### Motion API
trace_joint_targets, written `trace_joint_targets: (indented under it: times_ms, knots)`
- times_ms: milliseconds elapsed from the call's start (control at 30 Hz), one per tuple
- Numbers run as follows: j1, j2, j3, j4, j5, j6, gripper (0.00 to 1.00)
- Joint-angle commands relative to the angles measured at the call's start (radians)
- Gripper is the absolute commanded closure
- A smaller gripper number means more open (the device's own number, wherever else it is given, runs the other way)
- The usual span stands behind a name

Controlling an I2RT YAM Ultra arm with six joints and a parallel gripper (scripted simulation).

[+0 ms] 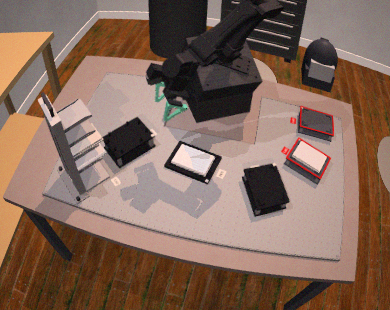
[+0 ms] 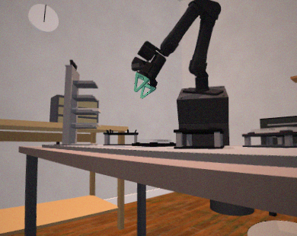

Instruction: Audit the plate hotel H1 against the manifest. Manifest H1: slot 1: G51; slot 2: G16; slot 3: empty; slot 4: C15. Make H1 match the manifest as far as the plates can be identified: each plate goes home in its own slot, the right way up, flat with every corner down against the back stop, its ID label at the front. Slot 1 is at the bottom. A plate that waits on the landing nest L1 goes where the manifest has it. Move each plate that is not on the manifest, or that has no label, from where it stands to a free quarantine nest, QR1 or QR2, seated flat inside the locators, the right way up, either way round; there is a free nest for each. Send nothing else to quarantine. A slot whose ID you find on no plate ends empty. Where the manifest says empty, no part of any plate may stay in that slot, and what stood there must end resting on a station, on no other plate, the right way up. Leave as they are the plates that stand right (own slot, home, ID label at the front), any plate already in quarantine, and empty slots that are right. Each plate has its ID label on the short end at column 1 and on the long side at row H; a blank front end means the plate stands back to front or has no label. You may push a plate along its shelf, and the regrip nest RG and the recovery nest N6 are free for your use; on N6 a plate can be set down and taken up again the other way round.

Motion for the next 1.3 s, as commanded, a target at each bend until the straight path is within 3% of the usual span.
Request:
trace_joint_targets:
  times_ms: [0, 167, 667, 767, 1267]
  knots:
    - [-0.001, -0.021, -0.017, 0.107, 0.015, -0.054, 0.0]
    - [-0.002, -0.027, -0.049, 0.163, 0.013, -0.087, 0.0]
    - [-0.018, -0.013, -0.192, 0.469, -0.018, -0.248, 0.0]
    - [-0.018, -0.013, -0.192, 0.469, -0.018, -0.248, 0.0]
    - [-0.21, 0.187, -0.13, 0.569, -0.178, -0.36, 0.0]
